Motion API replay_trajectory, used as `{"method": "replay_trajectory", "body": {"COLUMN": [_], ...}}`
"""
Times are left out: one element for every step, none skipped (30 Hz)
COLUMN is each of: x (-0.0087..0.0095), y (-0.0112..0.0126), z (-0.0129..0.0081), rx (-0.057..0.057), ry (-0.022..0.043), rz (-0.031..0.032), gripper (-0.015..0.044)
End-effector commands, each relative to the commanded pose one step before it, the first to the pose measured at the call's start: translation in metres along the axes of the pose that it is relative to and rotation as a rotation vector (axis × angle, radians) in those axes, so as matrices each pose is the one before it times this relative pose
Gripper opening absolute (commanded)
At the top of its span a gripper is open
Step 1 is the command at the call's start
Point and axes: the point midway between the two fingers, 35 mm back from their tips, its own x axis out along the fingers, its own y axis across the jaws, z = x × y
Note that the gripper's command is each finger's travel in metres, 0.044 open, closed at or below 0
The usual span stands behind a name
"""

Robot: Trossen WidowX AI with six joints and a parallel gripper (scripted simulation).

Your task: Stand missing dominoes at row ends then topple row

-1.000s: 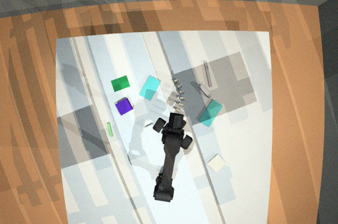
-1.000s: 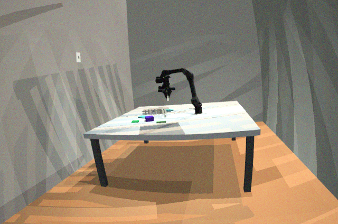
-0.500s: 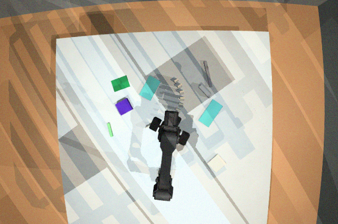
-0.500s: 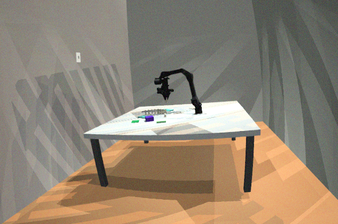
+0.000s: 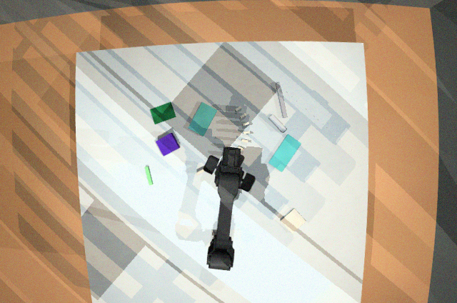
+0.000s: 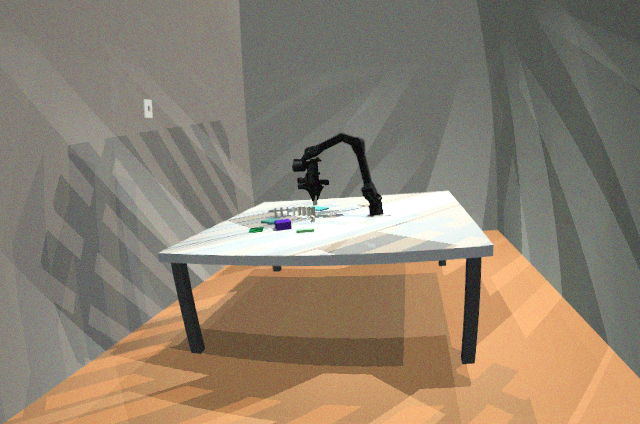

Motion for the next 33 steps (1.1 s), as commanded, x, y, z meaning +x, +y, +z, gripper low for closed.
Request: {"method": "replay_trajectory", "body": {"x": [0.01975,0.00399,0.00398,0.00397,0.00395,0.00394,0.00392,0.00391,0.00389,0.00315,0.00189,0.00063,0.00000,0.00000,0.00000,0.00000,0.00000,0.00000,0.00000,0.00000,0.00000,0.00000,0.00000,0.00000,0.00000,0.00000,0.00000,0.00000,0.00000,0.00000,0.00000,0.00000,0.00000], "y": [-0.00182,-0.00017,-0.00019,-0.00021,-0.00023,-0.00025,-0.00028,-0.00030,-0.00032,-0.00028,-0.00017,-0.00006,0.00000,0.00000,0.00000,0.00000,0.00000,0.00000,0.00000,0.00000,0.00000,0.00000,0.00000,0.00000,0.00000,0.00000,0.00000,0.00000,0.00000,0.00000,0.00000,0.00000,0.00000], "z": [-0.00269,-0.00045,-0.00051,-0.00057,-0.00063,-0.00069,-0.00074,-0.00080,-0.00086,-0.00074,-0.00046,-0.00016,0.00000,0.00000,0.00000,0.00000,0.00000,0.00000,0.00000,0.00000,0.00000,0.00000,0.00000,0.00000,0.00000,0.00000,0.00000,0.00000,0.00000,0.00000,0.00000,0.00000,0.00000], "rx": [-0.0036,0.0000,0.0000,0.0000,0.0000,0.0000,0.0000,0.0000,0.0000,0.0000,0.0000,0.0000,0.0000,0.0000,0.0000,0.0000,0.0000,0.0000,0.0000,0.0000,0.0000,0.0000,0.0000,0.0000,0.0000,0.0000,0.0000,0.0000,0.0000,0.0000,0.0000,0.0000,0.0000], "ry": [0.00822,0.00004,0.00004,0.00005,0.00005,0.00006,0.00006,0.00007,0.00007,0.00006,0.00004,0.00001,0.00000,0.00000,0.00000,0.00000,0.00000,0.00000,0.00000,0.00000,0.00000,0.00000,0.00000,0.00000,0.00000,0.00000,0.00000,0.00000,0.00000,0.00000,0.00000,0.00000,0.00000], "rz": [-0.00823,-0.00001,-0.00001,-0.00001,-0.00002,-0.00002,-0.00002,-0.00002,-0.00002,-0.00002,-0.00001,0.00000,0.00000,0.00000,0.00000,0.00000,0.00000,0.00000,0.00000,0.00000,0.00000,0.00000,0.00000,0.00000,0.00000,0.00000,0.00000,0.00000,0.00000,0.00000,0.00000,0.00000,0.00000], "gripper": [0.0107,0.0107,0.0107,0.0107,0.0107,0.0107,0.0107,0.0107,0.0107,0.0107,0.0107,0.0107,0.0107,0.0107,0.0107,0.0107,0.0107,0.0107,0.0107,0.0107,0.0107,0.0107,0.0107,0.0107,0.0133,0.0160,0.0186,0.0212,0.0238,0.0265,0.0291,0.0317,0.0343]}}
